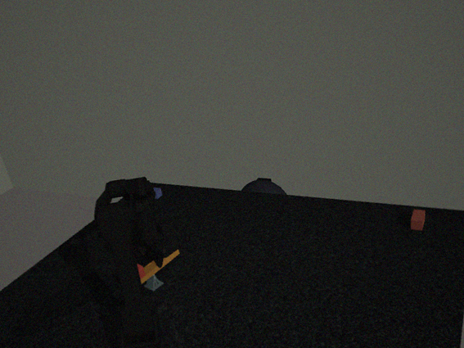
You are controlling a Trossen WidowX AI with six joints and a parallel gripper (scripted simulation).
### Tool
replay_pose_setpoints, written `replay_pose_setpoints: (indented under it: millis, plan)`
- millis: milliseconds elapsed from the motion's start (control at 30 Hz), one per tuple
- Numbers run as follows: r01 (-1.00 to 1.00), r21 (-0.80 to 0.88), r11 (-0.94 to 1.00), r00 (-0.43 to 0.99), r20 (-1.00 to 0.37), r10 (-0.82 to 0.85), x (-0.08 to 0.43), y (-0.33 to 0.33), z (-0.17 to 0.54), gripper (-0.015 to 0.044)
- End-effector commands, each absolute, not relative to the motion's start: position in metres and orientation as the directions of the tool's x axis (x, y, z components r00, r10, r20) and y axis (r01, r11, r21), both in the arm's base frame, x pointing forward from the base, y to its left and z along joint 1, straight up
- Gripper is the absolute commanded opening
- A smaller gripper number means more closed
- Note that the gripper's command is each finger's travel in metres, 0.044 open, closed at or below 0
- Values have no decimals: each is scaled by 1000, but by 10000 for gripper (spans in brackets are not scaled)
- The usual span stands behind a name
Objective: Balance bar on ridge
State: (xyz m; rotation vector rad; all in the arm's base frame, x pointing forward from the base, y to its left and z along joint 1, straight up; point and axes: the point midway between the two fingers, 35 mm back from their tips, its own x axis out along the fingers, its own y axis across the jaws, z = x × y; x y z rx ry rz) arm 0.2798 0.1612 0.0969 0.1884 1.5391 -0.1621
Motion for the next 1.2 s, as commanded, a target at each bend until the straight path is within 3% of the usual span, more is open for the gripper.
replay_pose_setpoints:
  millis: [0,1167]
  plan:
    - [222,20,975,26,-1000,15,280,161,96,0]
    - [222,20,975,26,-1000,15,279,161,93,0]
